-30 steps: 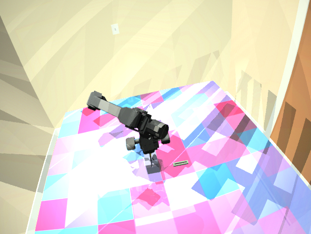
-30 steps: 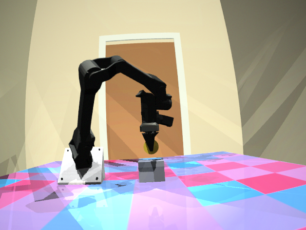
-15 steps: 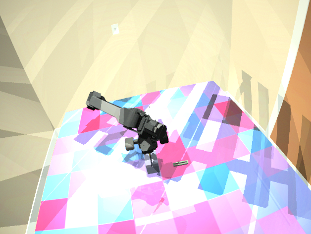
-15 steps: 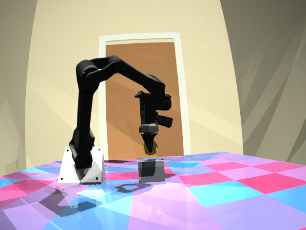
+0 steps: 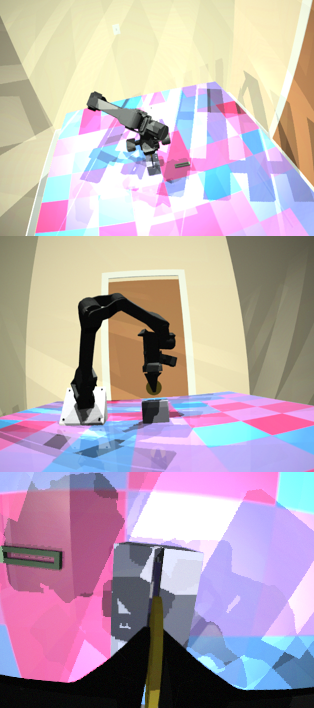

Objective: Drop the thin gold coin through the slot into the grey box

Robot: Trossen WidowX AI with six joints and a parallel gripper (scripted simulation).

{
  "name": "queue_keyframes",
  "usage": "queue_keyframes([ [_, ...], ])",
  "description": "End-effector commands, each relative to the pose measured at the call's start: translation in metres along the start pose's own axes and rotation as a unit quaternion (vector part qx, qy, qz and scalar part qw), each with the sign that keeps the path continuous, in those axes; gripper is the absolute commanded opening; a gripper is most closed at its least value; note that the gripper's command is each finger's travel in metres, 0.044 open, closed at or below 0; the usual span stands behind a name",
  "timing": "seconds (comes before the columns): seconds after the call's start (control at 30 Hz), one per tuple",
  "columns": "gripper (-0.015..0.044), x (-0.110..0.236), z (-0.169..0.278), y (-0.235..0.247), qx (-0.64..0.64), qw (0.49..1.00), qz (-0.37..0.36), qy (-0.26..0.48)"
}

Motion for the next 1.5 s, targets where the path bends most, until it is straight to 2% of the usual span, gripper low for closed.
queue_keyframes([
  [0.0,0.0,-0.001,0.0,0.0,-0.001,1.0,0.0,0.0],
  [1.47,0.0,-0.016,0.001,-0.001,0.0,1.0,0.0,-0.001],
])
Point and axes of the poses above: the point midway between the two fingers, 35 mm back from their tips, its own x axis back along the fingers, its own y axis across the jaws, z = x × y, the point moved 7 cm from there along x, back along the fingers, and after that the axes turned 4 degrees about x, right-handed, at the moved point
